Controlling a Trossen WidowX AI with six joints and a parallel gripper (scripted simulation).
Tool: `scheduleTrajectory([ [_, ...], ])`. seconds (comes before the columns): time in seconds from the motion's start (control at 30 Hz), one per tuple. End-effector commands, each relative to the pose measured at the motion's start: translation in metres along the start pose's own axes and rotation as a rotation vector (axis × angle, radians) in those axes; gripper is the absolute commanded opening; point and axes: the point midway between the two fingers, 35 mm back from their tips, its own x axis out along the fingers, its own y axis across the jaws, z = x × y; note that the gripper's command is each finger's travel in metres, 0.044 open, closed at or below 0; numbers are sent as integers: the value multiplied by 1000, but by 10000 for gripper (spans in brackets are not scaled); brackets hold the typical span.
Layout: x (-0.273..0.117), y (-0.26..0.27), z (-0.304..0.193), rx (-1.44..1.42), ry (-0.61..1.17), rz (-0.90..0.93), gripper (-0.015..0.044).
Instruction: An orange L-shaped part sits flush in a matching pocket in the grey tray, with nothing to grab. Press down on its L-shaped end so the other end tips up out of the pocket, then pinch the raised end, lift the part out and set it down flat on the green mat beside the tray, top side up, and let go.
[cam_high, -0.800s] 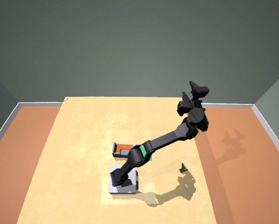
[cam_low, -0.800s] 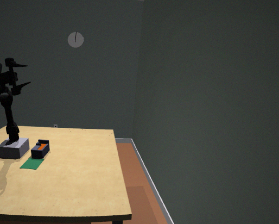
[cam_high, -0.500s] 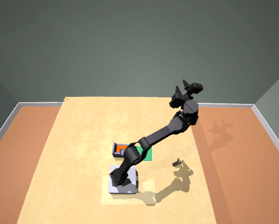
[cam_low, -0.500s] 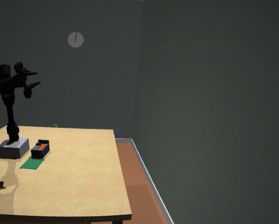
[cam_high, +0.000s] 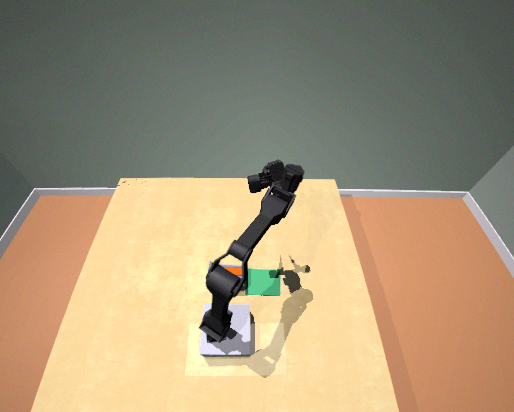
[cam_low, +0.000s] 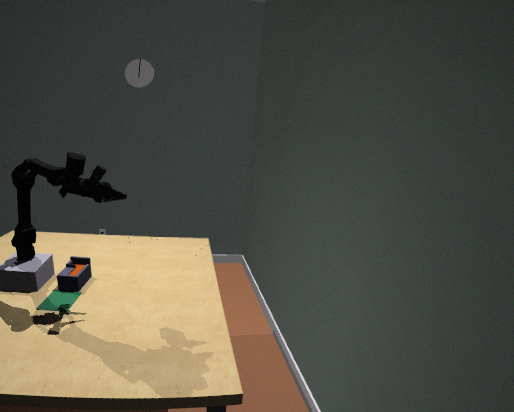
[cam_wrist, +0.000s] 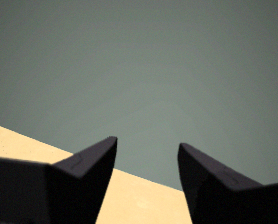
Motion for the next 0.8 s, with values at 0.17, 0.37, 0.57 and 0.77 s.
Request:
scheduleTrajectory([
  [0.17, 18, 132, -94, 379, 443, 79, 180],
  [0.37, -12, 218, -153, 471, 795, 90, 180],
  [0.57, -80, 285, -209, 422, 1173, 30, 180],
  [0.77, -130, 306, -234, 316, 1373, -41, 180],
])
